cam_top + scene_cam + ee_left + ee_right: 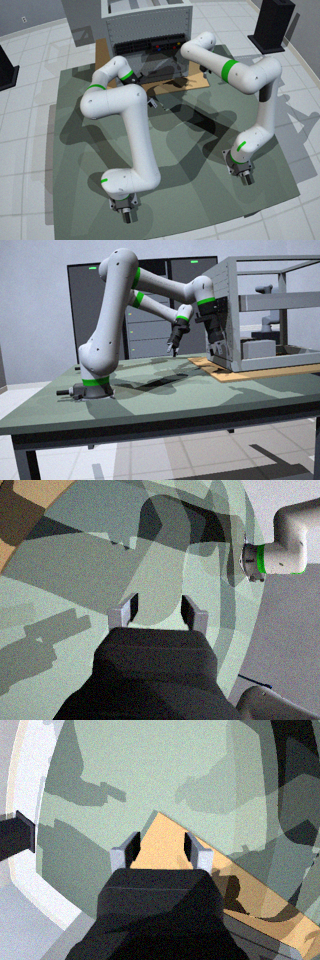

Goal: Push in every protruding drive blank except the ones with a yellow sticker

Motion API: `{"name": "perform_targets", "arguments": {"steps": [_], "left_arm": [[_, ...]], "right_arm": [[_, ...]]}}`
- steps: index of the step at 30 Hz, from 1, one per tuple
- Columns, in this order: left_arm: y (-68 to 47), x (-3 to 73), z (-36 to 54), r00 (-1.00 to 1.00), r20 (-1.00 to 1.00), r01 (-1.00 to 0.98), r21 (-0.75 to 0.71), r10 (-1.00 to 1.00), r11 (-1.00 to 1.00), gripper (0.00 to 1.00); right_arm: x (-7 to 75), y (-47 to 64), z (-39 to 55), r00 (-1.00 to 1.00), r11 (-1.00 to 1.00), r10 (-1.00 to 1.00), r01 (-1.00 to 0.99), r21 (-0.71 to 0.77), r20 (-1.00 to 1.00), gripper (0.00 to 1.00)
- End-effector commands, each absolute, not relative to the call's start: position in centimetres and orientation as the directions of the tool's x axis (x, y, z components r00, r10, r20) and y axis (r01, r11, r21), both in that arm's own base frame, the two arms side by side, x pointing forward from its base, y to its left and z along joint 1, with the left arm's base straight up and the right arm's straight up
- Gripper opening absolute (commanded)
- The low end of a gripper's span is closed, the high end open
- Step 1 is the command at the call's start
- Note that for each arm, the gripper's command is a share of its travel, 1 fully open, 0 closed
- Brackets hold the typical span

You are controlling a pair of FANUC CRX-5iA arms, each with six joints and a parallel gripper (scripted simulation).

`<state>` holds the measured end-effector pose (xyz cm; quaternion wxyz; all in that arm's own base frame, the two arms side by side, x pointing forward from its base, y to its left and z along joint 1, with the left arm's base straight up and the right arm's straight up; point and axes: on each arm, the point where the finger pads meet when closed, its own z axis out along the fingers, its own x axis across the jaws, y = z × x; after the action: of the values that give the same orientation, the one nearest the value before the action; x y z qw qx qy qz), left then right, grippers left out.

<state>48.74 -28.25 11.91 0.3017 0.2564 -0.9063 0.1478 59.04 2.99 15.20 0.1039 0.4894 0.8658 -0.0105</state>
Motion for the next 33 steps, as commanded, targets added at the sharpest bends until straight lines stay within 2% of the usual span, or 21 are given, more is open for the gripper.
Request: {"name": "perform_targets", "arguments": {"steps": [1,3,4,18,20,22,33], "left_arm": [[-28.3,48.8,12.0,-0.688,0.622,-0.554,-0.115,-0.375,0.825,1.00],[-28.3,48.8,12.0,-0.688,0.622,-0.554,-0.115,-0.375,0.825,1.00],[-28.3,48.8,12.0,-0.688,0.622,-0.554,-0.115,-0.375,0.825,1.00],[-28.6,48.9,12.6,-0.716,0.584,-0.545,-0.127,-0.381,0.829,1.00],[-28.6,48.9,12.6,-0.716,0.584,-0.545,-0.127,-0.381,0.829,1.00],[-28.7,49.0,12.8,-0.728,0.568,-0.540,-0.132,-0.383,0.831,1.00],[-30.1,49.3,15.0,-0.820,0.411,-0.501,-0.177,-0.399,0.847,1.00]], "right_arm": [[58.6,-3.9,16.3,-0.362,0.380,0.916,0.921,0.085,-0.175,1.00],[58.6,-3.9,16.3,-0.362,0.380,0.916,0.921,0.085,-0.175,1.00],[58.0,-7.9,16.9,-0.310,0.327,0.936,0.941,0.084,-0.169,1.00],[49.1,-26.6,19.9,0.184,-0.176,0.975,0.981,0.075,-0.121,1.00],[49.1,-26.6,19.9,0.184,-0.176,0.975,0.981,0.075,-0.121,1.00],[45.7,-30.8,20.7,0.305,-0.299,0.946,0.952,0.071,-0.109,1.00],[33.6,-41.0,23.1,0.635,-0.632,0.769,0.773,0.056,-0.073,1.00]]}}
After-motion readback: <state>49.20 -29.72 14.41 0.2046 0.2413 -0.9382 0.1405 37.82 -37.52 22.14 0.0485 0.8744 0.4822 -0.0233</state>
